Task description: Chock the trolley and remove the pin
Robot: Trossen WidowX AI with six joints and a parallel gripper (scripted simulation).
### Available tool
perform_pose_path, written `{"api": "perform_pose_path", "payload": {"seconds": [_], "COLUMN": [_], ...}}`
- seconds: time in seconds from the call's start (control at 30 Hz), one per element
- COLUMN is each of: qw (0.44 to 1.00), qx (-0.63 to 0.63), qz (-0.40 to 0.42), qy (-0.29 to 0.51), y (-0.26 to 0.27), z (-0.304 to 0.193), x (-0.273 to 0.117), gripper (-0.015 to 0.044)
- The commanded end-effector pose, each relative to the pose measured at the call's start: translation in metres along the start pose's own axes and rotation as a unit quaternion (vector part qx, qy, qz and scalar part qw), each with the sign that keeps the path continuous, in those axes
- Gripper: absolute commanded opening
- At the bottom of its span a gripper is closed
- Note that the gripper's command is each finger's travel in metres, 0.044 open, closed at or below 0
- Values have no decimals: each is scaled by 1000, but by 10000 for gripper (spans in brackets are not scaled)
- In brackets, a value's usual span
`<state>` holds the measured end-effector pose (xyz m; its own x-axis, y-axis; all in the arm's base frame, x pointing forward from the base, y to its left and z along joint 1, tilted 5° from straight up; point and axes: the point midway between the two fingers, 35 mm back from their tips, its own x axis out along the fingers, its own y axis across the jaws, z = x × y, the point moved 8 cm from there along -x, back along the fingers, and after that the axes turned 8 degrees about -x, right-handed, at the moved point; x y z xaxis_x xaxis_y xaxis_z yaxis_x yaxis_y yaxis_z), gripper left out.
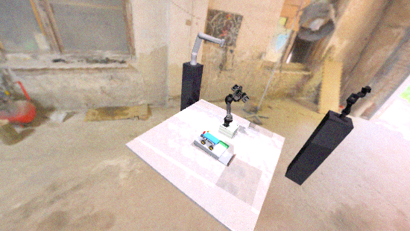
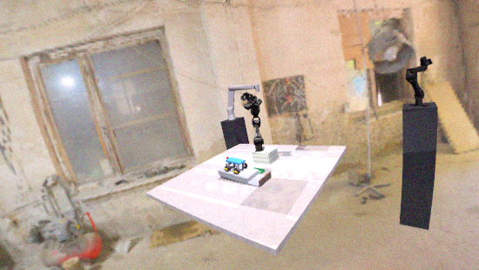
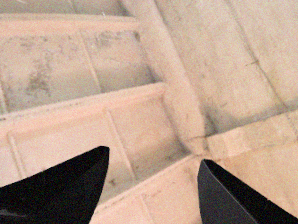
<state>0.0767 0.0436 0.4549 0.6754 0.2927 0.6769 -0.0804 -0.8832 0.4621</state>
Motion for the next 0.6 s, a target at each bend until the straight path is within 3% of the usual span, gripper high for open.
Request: {"api": "perform_pose_path", "payload": {"seconds": [0.0,0.27,0.57], "qw": [989,935,814], "qx": [-109,-242,-342], "qz": [-51,-147,-287], "qy": [-82,-214,-372], "y": [-24,-50,-60], "z": [34,100,191], "x": [17,29,15], "gripper": [190,190,190]}}
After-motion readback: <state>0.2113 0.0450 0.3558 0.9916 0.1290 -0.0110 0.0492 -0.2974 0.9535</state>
